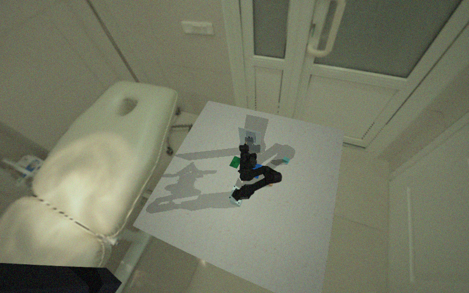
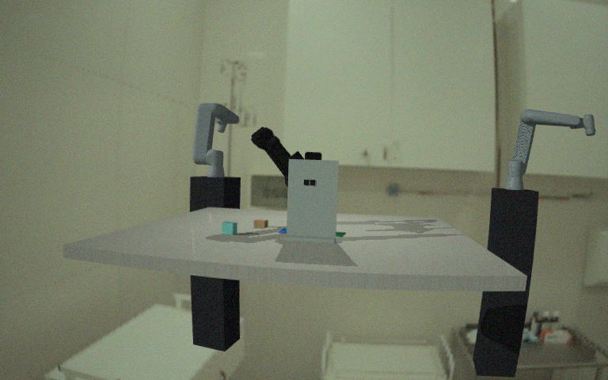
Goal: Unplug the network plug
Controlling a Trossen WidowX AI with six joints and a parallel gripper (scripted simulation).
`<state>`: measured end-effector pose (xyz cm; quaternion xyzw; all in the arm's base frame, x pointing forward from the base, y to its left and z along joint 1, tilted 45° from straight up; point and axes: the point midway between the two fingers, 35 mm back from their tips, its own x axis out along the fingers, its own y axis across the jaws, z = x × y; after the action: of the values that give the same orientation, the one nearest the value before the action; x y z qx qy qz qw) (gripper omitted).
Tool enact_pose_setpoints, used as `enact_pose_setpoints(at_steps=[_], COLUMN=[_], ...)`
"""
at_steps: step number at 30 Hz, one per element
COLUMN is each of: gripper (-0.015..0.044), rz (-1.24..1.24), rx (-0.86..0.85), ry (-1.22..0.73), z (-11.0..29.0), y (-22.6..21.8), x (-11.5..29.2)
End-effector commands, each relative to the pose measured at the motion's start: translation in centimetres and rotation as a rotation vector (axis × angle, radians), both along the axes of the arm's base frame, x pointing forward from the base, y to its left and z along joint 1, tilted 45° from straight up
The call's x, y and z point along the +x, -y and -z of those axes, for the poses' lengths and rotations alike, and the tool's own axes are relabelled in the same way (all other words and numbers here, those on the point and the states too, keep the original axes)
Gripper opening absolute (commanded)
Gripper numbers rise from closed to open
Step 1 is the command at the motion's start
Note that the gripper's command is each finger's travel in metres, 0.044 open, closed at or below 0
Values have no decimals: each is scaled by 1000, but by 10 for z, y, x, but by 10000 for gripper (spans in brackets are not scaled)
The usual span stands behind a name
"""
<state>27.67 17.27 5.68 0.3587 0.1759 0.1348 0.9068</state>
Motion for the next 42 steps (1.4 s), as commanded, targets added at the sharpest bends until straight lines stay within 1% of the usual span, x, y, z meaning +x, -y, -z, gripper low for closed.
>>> enact_pose_setpoints(at_steps=[1,19,42], gripper=[0,0,0], rz=[0,1,359], rx=[8,27,-20], ry=[8,33,-242], z=[-7,-32,17], y=[-6,-25,29], x=[-4,-24,-12])
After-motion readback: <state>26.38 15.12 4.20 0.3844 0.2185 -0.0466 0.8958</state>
